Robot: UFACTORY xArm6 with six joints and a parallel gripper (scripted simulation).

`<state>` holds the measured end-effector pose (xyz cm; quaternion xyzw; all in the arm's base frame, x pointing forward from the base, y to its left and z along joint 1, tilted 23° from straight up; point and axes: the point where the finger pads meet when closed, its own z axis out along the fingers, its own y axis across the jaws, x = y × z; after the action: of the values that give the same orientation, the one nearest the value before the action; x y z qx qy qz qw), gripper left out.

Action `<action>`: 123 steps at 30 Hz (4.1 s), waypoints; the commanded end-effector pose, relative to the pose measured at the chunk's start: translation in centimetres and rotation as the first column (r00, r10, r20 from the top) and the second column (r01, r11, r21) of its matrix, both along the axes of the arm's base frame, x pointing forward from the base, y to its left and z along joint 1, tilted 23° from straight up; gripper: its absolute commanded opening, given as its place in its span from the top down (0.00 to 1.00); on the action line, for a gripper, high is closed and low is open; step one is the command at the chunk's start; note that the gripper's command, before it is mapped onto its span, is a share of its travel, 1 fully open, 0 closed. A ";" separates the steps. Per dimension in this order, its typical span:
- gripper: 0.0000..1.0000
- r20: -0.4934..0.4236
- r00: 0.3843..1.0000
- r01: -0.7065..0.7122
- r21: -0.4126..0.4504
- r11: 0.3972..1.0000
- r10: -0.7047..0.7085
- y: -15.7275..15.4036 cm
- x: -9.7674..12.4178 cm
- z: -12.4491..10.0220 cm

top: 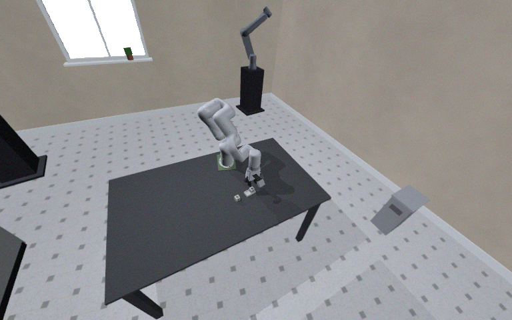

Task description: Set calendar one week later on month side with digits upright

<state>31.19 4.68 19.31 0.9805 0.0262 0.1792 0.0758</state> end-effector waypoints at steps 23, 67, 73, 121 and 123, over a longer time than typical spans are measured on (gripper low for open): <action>0.51 0.003 1.000 0.000 0.001 1.000 0.000 -0.5 1.3 -3.0; 0.51 0.003 1.000 0.000 0.001 1.000 0.000 -0.6 1.5 -3.4; 0.51 0.003 1.000 0.000 0.001 1.000 0.000 -0.6 1.5 -3.4; 0.51 0.003 1.000 0.000 0.001 1.000 0.000 -0.6 1.6 -3.3; 0.51 0.003 1.000 0.000 0.001 1.000 0.000 -0.6 1.6 -3.3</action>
<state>32.72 4.10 15.85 0.9805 0.0262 0.1793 0.0758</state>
